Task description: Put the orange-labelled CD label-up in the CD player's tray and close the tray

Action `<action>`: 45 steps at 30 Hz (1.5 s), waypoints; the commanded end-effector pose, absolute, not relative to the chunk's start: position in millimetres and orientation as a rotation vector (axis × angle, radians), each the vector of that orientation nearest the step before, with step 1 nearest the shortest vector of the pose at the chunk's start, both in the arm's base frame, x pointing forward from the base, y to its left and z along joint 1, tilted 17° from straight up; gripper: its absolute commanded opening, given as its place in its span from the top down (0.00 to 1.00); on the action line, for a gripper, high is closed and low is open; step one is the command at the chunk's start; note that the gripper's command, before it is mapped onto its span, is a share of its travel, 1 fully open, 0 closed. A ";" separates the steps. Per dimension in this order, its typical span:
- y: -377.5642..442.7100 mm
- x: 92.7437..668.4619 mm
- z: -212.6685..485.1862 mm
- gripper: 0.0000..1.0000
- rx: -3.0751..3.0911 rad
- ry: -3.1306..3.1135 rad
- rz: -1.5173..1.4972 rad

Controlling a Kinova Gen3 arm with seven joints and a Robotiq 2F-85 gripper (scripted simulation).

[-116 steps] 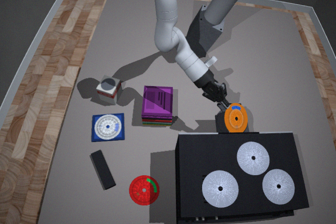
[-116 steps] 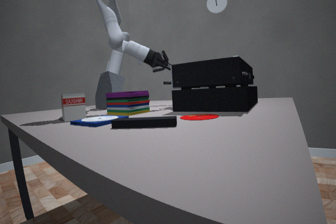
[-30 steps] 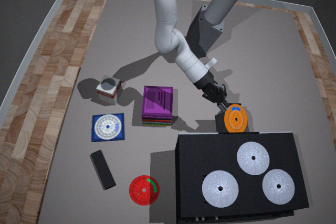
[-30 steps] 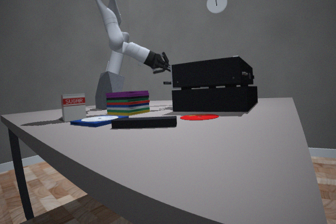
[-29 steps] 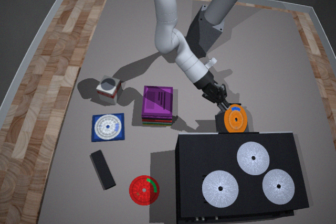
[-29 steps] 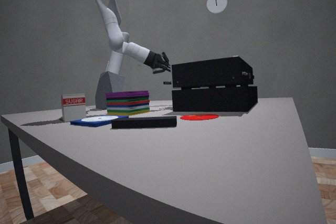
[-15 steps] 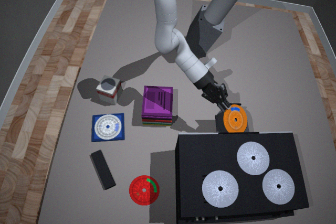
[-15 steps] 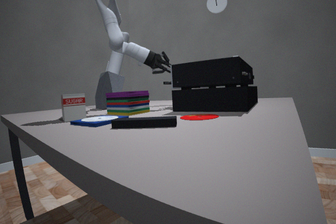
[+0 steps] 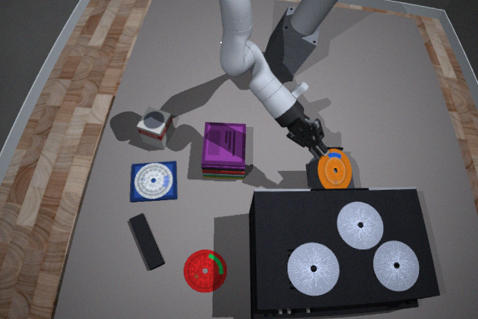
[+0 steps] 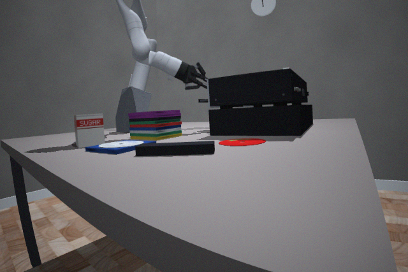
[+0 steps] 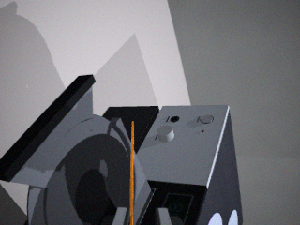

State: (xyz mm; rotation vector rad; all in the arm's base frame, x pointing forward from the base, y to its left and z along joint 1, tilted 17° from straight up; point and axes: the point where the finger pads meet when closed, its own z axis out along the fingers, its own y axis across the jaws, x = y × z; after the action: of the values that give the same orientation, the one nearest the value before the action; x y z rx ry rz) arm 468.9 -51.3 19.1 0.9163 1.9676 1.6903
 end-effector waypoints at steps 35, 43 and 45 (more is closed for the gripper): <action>-49.7 463.9 -23.7 0.76 0.915 1.967 1.690; -47.9 464.2 -32.2 0.76 0.915 1.967 1.690; -47.8 464.2 -32.8 0.76 0.915 1.967 1.690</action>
State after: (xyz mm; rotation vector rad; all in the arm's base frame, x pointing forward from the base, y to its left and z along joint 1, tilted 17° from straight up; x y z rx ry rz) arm 464.1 -48.9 -31.7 0.9139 1.9686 1.6860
